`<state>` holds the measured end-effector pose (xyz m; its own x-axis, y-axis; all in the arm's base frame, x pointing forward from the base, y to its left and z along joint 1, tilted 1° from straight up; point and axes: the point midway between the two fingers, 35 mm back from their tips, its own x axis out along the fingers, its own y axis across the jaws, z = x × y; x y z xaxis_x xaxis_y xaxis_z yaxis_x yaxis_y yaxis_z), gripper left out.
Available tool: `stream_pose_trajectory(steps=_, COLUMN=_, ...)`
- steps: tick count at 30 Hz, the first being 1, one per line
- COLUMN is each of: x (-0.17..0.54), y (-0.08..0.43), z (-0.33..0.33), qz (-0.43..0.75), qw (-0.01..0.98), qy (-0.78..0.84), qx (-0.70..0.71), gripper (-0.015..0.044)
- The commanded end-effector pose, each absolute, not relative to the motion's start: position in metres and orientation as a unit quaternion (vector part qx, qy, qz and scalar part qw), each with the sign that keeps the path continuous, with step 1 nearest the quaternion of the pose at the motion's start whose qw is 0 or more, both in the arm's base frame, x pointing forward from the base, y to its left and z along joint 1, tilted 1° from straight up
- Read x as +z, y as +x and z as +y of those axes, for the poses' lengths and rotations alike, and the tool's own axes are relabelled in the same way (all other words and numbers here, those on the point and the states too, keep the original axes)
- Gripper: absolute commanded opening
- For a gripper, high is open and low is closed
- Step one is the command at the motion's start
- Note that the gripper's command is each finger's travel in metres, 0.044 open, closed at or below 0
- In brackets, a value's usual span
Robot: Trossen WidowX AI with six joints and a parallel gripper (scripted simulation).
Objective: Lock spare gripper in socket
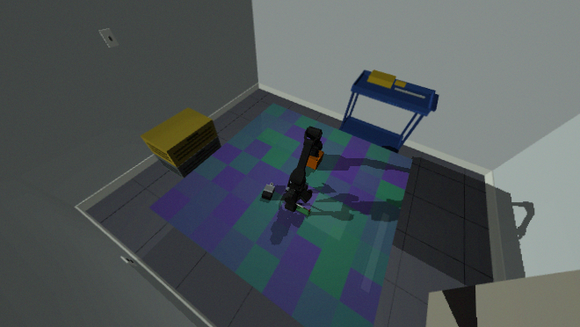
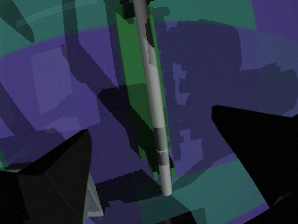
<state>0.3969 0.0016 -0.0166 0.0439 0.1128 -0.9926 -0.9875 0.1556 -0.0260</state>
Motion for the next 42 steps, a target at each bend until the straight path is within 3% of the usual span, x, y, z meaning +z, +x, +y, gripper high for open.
stream_pose_trajectory(steps=1, x=-0.006, y=0.397, z=0.002, qz=0.498, qw=0.574, qy=-0.439, qx=0.479, gripper=0.0440)
stream_pose_trajectory(steps=27, x=0.057, y=0.393, z=0.002, qz=0.501, qw=0.572, qy=-0.437, qx=0.481, gripper=0.0440)
stream_pose_trajectory(steps=38, x=0.115, y=0.393, z=0.002, qz=0.500, qw=0.573, qy=-0.438, qx=0.480, gripper=0.0440)
stream_pose_trajectory(steps=42, x=0.099, y=0.399, z=-0.045, qz=0.580, qw=0.635, qy=-0.344, qx=0.376, gripper=0.0440)
